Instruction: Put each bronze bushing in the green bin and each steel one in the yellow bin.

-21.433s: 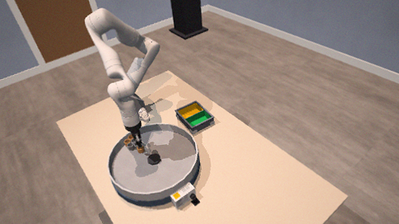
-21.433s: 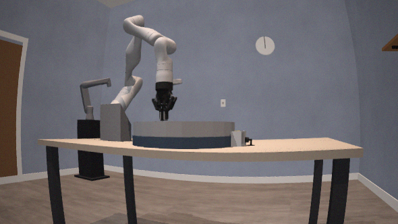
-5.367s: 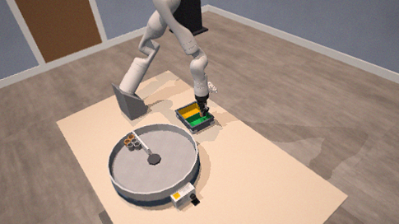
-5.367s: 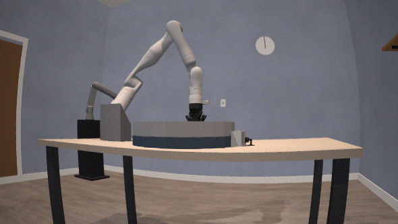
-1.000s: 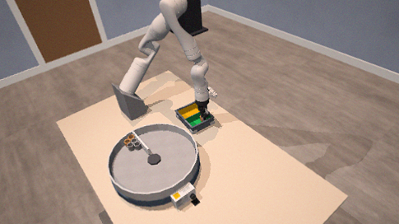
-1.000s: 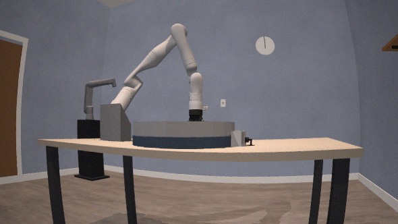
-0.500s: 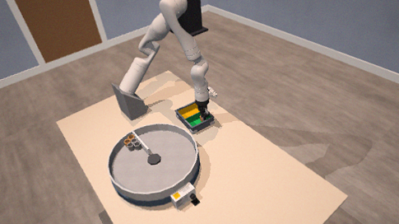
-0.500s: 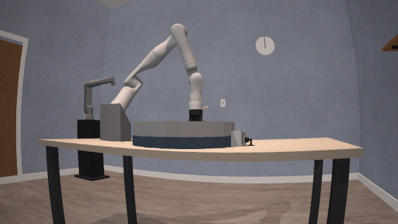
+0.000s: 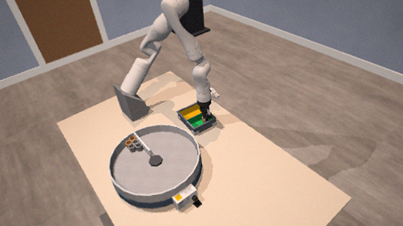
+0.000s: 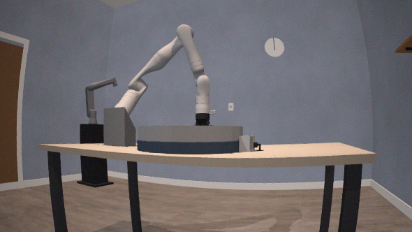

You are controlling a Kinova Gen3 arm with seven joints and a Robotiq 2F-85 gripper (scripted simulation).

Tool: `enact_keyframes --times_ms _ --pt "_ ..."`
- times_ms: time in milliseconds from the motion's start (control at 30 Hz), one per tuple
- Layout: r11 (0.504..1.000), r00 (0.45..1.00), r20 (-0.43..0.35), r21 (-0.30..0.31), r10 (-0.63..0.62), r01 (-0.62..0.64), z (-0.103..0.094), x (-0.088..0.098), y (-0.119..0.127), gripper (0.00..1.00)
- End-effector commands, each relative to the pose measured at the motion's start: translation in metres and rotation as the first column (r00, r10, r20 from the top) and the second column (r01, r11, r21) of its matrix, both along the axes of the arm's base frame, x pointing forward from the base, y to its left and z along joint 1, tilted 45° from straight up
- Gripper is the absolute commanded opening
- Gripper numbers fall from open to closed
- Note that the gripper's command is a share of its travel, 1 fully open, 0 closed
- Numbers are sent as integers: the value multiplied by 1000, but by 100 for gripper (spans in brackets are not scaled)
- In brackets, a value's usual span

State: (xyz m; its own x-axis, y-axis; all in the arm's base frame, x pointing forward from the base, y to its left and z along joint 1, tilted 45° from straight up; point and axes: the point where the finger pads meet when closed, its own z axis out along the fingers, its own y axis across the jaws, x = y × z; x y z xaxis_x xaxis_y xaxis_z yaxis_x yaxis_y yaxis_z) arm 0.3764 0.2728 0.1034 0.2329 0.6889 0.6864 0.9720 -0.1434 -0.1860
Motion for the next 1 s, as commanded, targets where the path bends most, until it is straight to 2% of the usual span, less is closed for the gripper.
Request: enact_keyframes --times_ms 0,967 --pt "1000 1000 1 0 -1 1 0 1 0 16" --pt "1000 1000 -3 1 -7 7 3 2 -4 16"
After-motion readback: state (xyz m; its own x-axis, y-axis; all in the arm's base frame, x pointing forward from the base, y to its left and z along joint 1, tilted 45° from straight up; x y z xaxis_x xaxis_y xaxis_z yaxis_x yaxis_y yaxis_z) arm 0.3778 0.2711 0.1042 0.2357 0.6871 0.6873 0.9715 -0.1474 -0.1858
